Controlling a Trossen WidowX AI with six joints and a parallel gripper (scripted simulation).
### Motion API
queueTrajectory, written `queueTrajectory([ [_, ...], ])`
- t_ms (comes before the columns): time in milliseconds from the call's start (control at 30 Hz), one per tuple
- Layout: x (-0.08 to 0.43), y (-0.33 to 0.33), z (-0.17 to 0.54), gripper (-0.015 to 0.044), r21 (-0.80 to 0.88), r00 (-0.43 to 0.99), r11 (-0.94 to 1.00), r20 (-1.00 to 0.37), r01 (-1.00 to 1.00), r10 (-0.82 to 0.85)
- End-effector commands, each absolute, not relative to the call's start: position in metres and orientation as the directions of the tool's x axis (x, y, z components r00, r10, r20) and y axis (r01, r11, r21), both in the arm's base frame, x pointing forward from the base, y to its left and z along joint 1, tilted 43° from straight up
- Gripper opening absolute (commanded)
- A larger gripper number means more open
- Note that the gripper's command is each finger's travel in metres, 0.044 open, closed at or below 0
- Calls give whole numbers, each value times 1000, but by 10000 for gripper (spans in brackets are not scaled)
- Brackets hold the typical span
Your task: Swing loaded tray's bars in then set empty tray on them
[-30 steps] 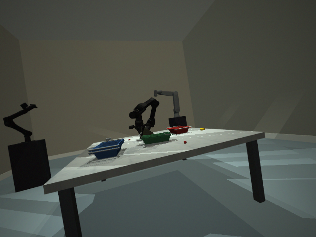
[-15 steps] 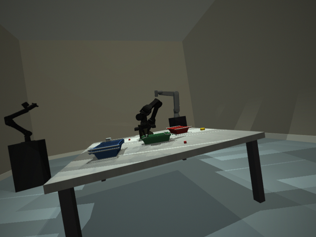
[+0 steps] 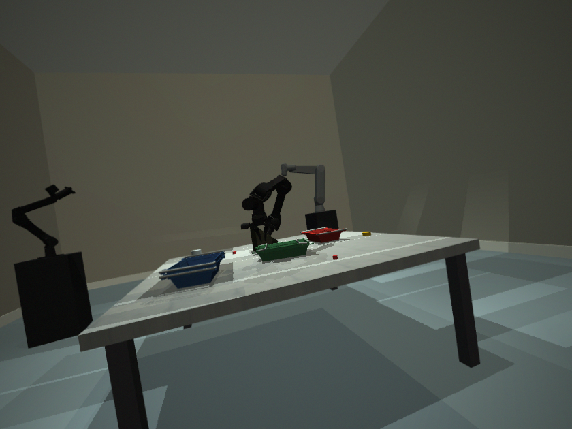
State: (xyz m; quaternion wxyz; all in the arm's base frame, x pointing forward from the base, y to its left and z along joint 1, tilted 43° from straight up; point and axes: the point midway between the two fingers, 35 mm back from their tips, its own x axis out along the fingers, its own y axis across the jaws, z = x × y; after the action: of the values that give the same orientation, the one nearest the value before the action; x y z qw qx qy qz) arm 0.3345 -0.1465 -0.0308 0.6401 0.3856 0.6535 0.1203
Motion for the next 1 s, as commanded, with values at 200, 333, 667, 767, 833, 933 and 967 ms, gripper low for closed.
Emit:
queueTrajectory([
  [200, 335, -146, -31, 81, 651, 118, 674, -744, 350, 657],
  [333, 335, -146, -31, 81, 651, 118, 674, -744, 350, 657],
  [667, 335, -146, -31, 0, 651, 118, 674, -744, 350, 657],
  [767, 335, -146, -31, 0, 651, 118, 674, -744, 350, 657],
  [833, 335, -146, -31, 0, 651, 118, 674, -744, 350, 657],
  [933, 335, -146, -31, 0, 651, 118, 674, -744, 350, 657],
  [967, 335, -146, -31, 0, 651, 116, 674, -744, 349, 658],
])
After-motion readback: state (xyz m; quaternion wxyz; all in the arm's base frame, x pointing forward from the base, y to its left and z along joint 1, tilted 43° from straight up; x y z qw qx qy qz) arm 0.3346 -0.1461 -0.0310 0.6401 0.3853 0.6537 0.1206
